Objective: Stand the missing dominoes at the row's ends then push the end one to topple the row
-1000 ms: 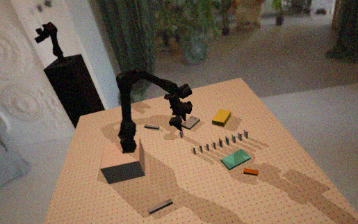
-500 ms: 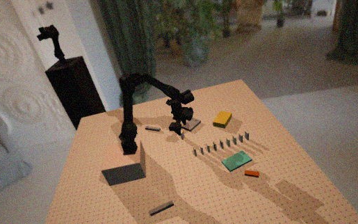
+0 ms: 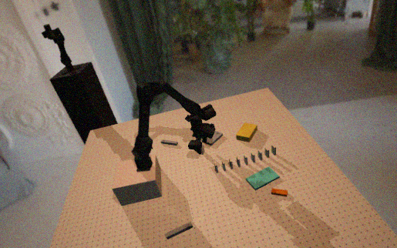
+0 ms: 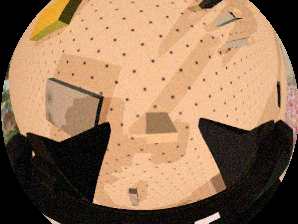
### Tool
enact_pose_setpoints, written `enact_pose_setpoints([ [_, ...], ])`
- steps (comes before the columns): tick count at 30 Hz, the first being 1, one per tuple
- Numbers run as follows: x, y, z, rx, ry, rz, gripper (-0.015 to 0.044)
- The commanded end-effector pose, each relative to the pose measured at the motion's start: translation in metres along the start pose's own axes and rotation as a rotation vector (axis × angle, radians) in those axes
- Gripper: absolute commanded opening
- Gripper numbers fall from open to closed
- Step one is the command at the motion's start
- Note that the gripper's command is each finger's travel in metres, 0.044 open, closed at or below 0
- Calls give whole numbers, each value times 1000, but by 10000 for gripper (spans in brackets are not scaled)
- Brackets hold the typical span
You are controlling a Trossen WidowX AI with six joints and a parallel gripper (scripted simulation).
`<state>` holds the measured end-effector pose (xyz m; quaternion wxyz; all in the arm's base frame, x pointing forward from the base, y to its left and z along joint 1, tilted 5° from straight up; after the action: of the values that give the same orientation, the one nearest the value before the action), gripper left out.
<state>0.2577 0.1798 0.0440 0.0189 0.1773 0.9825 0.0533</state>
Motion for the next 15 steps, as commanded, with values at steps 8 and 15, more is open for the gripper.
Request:
enact_pose_setpoints([
  [8,2,-3,7,13,13,6,282],
  [15,2,-3,7,13,13,6,107],
])
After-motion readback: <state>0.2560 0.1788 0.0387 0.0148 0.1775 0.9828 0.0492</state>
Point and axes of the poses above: the point midway between the two fingers, 35 mm back from their tips, its own z axis out along the fingers, its own y axis across the jaws, x = y × z, the point moved 6 cm from there along -z, back along the fingers, and after that the axes turned 4 degrees about z, right-handed, at the moved point
